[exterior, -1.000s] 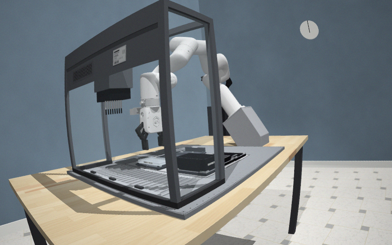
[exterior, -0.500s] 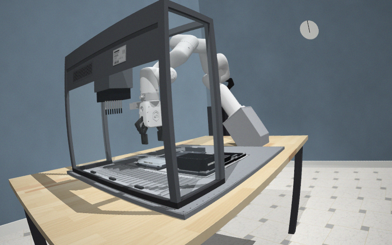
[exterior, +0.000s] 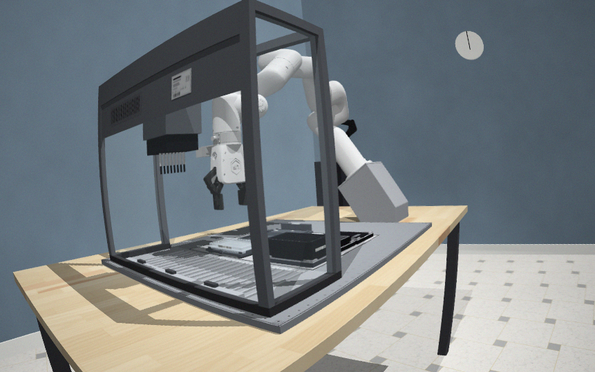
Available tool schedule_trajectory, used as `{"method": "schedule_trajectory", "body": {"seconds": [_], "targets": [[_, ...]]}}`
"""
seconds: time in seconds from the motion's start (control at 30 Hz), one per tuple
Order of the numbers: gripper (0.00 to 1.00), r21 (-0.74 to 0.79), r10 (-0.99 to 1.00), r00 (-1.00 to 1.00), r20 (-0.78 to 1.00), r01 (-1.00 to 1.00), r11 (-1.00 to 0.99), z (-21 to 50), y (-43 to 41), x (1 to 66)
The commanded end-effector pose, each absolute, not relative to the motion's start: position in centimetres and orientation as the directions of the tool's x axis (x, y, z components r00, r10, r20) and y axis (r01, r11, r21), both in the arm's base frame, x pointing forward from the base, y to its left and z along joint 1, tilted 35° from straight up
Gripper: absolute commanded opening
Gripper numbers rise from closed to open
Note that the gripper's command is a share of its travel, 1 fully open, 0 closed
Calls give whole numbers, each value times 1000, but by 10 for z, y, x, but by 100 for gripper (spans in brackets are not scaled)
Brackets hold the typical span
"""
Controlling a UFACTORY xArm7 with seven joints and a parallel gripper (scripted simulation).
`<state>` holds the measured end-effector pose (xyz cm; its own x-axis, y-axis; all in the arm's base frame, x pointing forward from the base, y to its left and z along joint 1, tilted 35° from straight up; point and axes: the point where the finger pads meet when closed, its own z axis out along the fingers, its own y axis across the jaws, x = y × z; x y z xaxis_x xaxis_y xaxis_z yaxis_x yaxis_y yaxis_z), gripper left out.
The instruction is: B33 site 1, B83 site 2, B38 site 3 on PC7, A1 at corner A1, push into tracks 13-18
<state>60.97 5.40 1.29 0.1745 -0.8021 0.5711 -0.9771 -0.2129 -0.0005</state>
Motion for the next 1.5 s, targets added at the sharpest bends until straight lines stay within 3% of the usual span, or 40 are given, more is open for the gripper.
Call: {"method": "schedule_trajectory", "body": {"seconds": [0.0, 0.63, 1.47], "targets": [[100, -3, -802, 175, 571, -977, -215, 17, 57, 610], [100, -3, -802, 175, 571, -977, -215, 25, 63, 609], [100, -5, -803, 173, 570, -977, -214, -25, 163, 584]]}}
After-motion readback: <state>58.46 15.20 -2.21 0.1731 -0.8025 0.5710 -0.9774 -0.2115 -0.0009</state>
